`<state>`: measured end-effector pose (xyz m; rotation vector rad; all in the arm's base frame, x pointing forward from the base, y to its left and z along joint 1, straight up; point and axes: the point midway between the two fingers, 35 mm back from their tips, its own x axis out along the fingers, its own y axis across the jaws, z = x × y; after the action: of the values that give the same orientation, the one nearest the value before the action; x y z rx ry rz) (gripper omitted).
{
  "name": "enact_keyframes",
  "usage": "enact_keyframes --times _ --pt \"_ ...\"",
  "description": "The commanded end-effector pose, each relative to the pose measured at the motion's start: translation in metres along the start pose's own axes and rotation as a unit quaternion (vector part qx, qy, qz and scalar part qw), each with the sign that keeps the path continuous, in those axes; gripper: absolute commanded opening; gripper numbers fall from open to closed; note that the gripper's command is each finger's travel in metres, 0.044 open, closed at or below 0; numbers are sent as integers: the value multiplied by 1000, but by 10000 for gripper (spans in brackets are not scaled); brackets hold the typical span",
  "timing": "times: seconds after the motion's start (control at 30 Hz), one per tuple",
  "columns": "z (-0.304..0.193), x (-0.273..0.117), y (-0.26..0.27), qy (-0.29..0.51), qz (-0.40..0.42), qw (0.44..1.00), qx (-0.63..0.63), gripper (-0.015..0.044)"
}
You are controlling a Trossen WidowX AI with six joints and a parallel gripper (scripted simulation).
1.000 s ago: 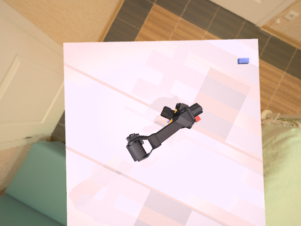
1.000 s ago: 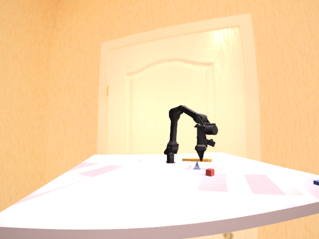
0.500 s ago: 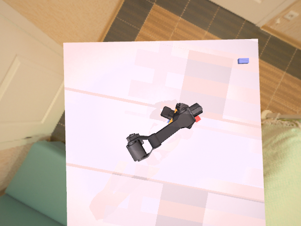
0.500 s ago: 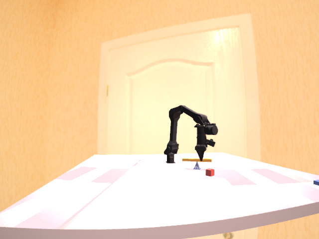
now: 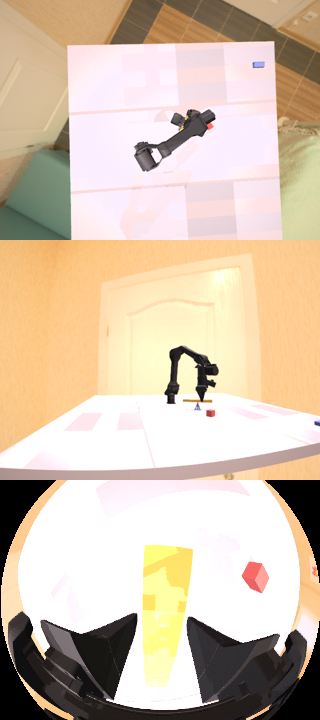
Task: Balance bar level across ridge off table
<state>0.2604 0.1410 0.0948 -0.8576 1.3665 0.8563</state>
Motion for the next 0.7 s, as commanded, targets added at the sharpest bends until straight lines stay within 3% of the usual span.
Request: enact_keyframes --times 0.0,0.2,0.33,0.57,0.67 --pt "0 0 0 0 0 1000 0 290" --pt "0 0 0 0 0 1000 0 440" --pt "1 -8 -1 0 0 1000 0 440" --pt "1 -92 -1 0 0 1000 0 440" --pt "0 -100 0 0 0 1000 0 440"
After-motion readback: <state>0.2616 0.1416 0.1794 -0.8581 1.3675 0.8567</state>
